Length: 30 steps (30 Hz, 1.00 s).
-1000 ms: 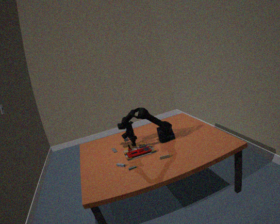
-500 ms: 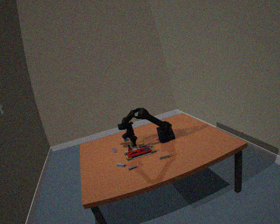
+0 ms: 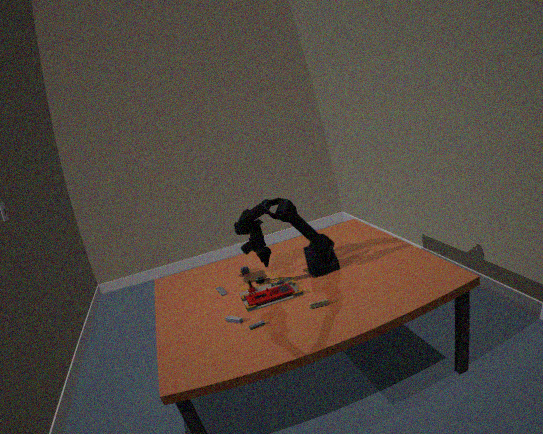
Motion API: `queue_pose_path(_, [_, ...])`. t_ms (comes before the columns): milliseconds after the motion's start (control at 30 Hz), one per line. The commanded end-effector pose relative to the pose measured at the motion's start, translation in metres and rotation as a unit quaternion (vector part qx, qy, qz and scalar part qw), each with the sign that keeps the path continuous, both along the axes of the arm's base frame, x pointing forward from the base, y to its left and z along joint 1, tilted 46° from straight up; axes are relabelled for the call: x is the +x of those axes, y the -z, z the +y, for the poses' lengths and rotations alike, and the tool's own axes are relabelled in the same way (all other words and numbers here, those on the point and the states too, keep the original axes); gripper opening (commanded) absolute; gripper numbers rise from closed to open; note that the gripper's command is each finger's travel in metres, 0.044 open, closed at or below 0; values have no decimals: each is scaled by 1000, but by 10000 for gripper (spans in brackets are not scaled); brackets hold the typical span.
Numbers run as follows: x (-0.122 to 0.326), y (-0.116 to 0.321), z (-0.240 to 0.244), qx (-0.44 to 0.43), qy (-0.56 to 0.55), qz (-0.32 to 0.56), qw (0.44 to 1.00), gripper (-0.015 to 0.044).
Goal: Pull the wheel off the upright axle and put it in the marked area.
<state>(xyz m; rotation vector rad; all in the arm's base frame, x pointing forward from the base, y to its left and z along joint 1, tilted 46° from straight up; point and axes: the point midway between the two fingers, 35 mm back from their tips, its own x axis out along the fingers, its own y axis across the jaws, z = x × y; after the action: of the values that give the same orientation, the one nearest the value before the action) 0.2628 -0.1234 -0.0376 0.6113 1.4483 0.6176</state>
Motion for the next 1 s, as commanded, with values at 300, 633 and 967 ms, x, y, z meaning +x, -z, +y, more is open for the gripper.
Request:
queue_pose_path(300, [-44,-32,-7,-4,5,-5,1000,440])
queue_pose_path(633, [-44,-32,-7,-4,5,-5,1000,440])
queue_pose_path(967, [-44,-32,-7,-4,5,-5,1000,440])
